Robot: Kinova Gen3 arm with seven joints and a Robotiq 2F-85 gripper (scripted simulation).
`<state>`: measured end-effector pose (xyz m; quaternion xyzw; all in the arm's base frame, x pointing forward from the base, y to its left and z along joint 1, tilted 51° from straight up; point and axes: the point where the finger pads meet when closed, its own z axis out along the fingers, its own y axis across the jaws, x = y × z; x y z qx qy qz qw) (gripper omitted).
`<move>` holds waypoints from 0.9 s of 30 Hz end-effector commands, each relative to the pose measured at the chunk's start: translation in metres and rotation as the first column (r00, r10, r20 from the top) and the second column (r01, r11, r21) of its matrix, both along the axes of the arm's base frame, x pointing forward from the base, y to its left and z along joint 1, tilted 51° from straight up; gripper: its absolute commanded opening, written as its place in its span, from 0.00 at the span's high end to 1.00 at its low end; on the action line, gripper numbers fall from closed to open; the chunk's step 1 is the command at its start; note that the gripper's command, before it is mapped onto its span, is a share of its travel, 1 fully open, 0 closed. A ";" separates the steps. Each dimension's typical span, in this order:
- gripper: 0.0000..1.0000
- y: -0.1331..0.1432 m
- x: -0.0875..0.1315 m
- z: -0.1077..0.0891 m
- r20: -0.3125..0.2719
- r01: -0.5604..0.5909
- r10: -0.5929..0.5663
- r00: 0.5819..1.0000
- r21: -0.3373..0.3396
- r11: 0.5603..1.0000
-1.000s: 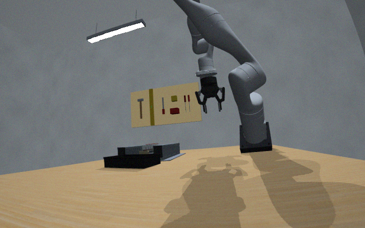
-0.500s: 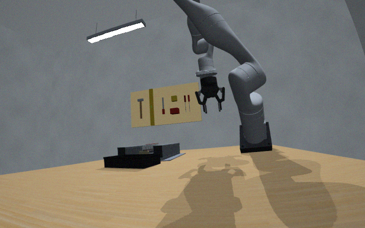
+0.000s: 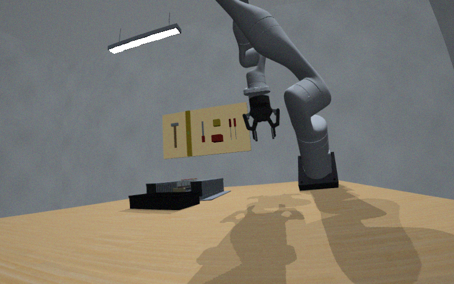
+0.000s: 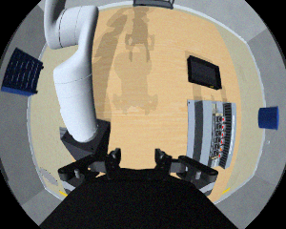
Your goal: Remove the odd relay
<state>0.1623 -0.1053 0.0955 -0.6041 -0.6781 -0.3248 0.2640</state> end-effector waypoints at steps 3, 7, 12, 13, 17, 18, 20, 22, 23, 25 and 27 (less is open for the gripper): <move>0.39 -0.001 0.001 0.000 0.000 0.000 0.000 1.000 -0.001 1.000; 0.39 -0.002 0.003 -0.001 0.000 0.000 0.000 1.000 -0.002 1.000; 0.39 -0.004 0.005 -0.002 -0.001 0.000 0.000 1.000 -0.003 1.000; 0.39 -0.005 0.006 -0.003 -0.001 0.000 0.000 1.000 -0.003 1.000; 0.39 -0.008 0.010 -0.005 -0.001 0.000 0.000 1.000 -0.005 1.000; 0.39 -0.009 0.011 -0.005 -0.002 0.000 0.000 1.000 -0.005 1.000; 0.39 -0.011 0.014 -0.007 -0.002 0.000 0.000 1.000 -0.006 1.000; 0.39 -0.013 0.018 -0.008 -0.003 0.000 0.000 1.000 -0.007 1.000; 0.39 -0.014 0.020 -0.009 -0.003 0.000 0.000 1.000 -0.008 1.000; 0.39 -0.016 0.024 -0.011 -0.003 0.000 0.000 1.000 -0.009 1.000; 0.39 -0.016 0.024 -0.011 -0.003 0.000 0.000 1.000 -0.009 1.000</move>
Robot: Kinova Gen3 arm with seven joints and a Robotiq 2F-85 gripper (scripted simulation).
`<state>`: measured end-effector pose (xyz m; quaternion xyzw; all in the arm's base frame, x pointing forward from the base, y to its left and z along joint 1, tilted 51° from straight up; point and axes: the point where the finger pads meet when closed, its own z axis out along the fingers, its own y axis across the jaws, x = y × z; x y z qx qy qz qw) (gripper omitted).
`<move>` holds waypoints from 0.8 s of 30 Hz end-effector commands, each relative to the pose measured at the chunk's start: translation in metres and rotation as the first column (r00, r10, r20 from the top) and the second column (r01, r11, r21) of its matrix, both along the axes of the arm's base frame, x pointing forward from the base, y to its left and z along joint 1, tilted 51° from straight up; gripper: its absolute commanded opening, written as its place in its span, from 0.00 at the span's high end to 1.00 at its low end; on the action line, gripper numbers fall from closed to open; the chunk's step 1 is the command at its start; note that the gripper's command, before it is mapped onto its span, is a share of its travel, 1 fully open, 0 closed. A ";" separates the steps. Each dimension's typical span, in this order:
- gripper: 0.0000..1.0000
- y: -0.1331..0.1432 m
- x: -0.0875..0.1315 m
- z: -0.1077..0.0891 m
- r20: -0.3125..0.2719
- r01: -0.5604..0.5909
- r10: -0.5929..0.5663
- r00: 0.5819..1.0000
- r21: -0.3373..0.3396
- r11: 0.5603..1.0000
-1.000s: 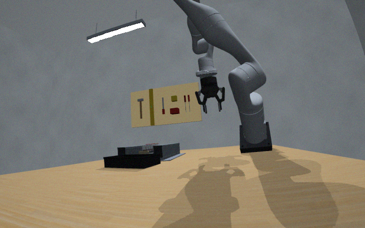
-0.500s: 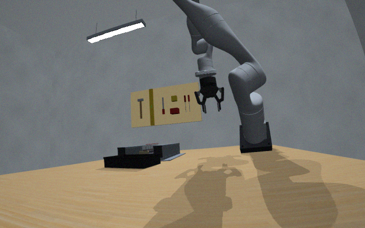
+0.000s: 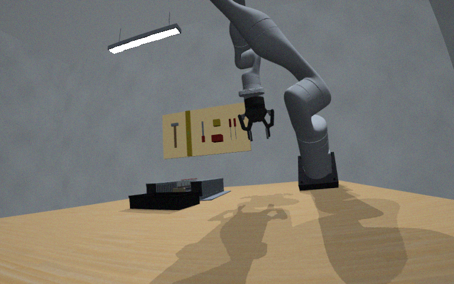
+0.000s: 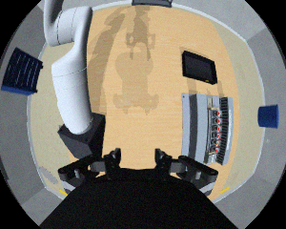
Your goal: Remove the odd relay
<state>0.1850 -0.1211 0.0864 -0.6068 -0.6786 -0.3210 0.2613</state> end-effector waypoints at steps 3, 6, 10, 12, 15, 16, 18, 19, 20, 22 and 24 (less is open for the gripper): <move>0.39 -0.005 0.008 -0.004 -0.002 -0.003 0.003 1.000 -0.001 1.000; 0.39 -0.009 0.016 -0.008 -0.002 -0.003 0.003 1.000 -0.003 1.000; 0.39 -0.015 0.028 -0.013 -0.003 -0.004 0.004 1.000 -0.006 1.000; 0.39 -0.019 0.034 -0.015 -0.003 -0.004 0.004 1.000 -0.008 1.000; 0.39 -0.023 0.045 -0.019 -0.003 -0.004 0.004 1.000 -0.010 1.000; 0.39 -0.023 0.045 -0.019 -0.003 -0.004 0.004 1.000 -0.010 1.000; 0.39 -0.025 0.049 -0.021 -0.003 -0.004 0.004 1.000 -0.010 1.000; 0.39 -0.026 0.053 -0.022 -0.003 -0.004 0.004 1.000 -0.011 1.000; 0.39 -0.028 0.057 -0.024 -0.003 -0.004 0.004 1.000 -0.012 1.000; 0.39 -0.031 0.065 -0.027 -0.003 -0.004 0.004 1.000 -0.013 1.000; 0.39 -0.034 0.074 -0.030 -0.002 -0.004 0.004 1.000 -0.014 1.000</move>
